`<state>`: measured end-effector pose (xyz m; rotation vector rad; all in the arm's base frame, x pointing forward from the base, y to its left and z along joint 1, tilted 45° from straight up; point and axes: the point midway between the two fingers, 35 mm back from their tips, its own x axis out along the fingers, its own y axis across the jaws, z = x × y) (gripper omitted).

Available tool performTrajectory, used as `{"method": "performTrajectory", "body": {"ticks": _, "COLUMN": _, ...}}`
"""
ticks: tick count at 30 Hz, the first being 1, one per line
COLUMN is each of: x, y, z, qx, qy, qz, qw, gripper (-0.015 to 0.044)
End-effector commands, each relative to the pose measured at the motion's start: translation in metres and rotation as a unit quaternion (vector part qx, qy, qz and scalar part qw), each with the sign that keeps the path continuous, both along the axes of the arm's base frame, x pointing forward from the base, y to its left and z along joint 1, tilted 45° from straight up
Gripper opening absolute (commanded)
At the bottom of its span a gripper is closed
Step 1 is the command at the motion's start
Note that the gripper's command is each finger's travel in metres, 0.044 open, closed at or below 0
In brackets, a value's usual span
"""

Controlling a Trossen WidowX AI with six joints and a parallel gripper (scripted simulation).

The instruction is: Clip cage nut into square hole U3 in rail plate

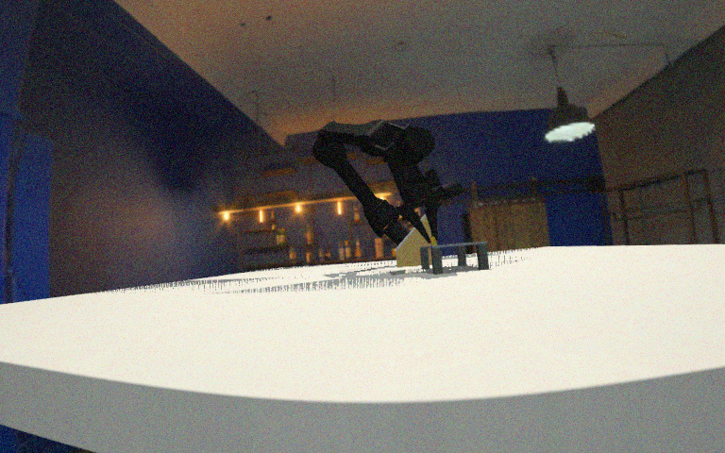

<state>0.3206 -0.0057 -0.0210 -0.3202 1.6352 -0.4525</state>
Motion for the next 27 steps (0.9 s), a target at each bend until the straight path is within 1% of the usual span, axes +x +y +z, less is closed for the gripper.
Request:
{"method": "performTrajectory", "body": {"ticks": 1, "x": 0.0003, "y": 0.0006, "z": 0.0002, "qx": -0.007, "qy": 0.000, "qz": 0.000, "qw": 1.000, "gripper": 0.0029}}
{"method": "performTrajectory", "body": {"ticks": 27, "x": 0.0004, "y": 0.0029, "z": -0.0016, "qx": -0.039, "qy": 0.003, "qz": 0.002, "qw": 0.999, "gripper": 0.0029}}
